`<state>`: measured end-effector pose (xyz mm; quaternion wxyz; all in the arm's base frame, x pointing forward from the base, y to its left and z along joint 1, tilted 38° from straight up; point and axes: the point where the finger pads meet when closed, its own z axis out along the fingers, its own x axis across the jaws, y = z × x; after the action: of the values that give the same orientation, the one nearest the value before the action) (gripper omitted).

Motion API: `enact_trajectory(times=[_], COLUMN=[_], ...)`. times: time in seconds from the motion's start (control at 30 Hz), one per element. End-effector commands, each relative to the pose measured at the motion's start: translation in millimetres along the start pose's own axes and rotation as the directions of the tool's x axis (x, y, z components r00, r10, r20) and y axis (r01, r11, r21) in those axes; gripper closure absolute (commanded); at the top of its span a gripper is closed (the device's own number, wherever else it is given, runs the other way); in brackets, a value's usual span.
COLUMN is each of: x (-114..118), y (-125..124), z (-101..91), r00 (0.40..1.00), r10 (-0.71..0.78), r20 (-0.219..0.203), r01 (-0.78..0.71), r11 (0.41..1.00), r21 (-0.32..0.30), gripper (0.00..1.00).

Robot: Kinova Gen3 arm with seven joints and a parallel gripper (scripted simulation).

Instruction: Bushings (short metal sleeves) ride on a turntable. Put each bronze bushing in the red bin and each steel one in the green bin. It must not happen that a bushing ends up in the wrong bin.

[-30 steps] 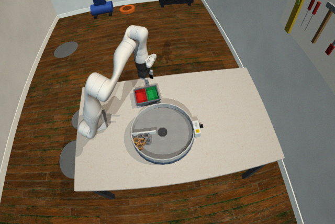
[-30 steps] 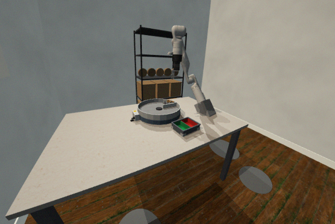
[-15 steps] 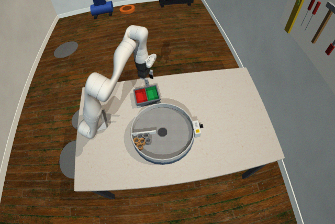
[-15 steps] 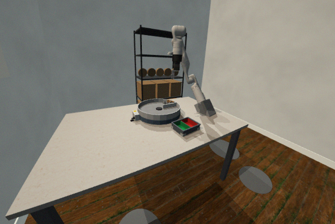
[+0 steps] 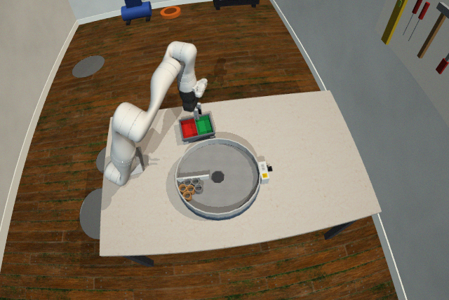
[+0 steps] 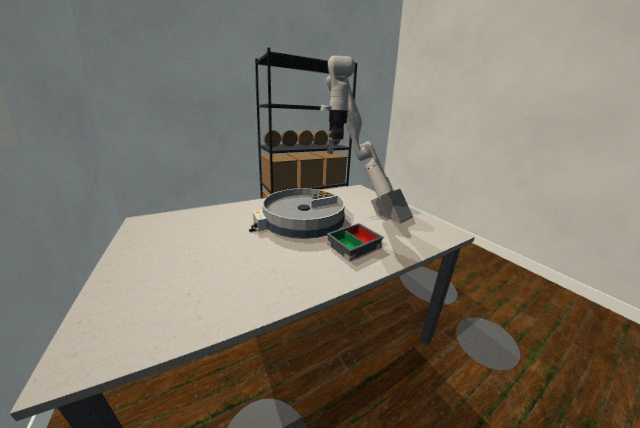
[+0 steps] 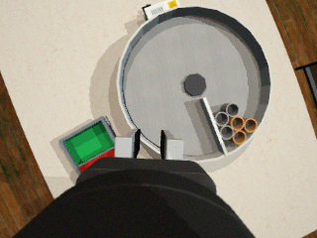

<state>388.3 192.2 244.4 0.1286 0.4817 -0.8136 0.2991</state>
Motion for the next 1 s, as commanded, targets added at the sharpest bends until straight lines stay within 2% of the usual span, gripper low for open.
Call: enact_trajectory(times=[0.0,0.1,0.27,0.37,0.43,0.5,0.6,0.7,0.87,0.97], x=[21,21,63,63,80,80,105,105,147,147], y=[-6,-6,-8,-8,-9,-9,-10,-10,-12,-12], z=[13.1,13.1,48.2,48.2,62.3,62.3,83.4,83.4,118.5,118.5], r00=[0.998,0.998,0.977,0.977,0.962,0.962,0.934,0.934,0.87,0.87], r10=[-0.066,-0.066,-0.214,-0.214,-0.273,-0.273,-0.358,-0.358,-0.494,-0.494], r20=[0.018,0.018,0.016,0.016,0.015,0.015,0.014,0.014,0.012,0.012], r01=[0.066,0.066,0.214,0.214,0.273,0.273,0.358,0.358,0.494,0.494], r11=[0.998,0.998,0.977,0.977,0.962,0.962,0.934,0.934,0.87,0.87], r21=[0.006,0.006,0.006,0.006,0.007,0.007,0.006,0.006,0.006,0.006], gripper=[0.66,0.66,0.66,0.66,0.66,0.66,0.66,0.66,0.66,0.66])
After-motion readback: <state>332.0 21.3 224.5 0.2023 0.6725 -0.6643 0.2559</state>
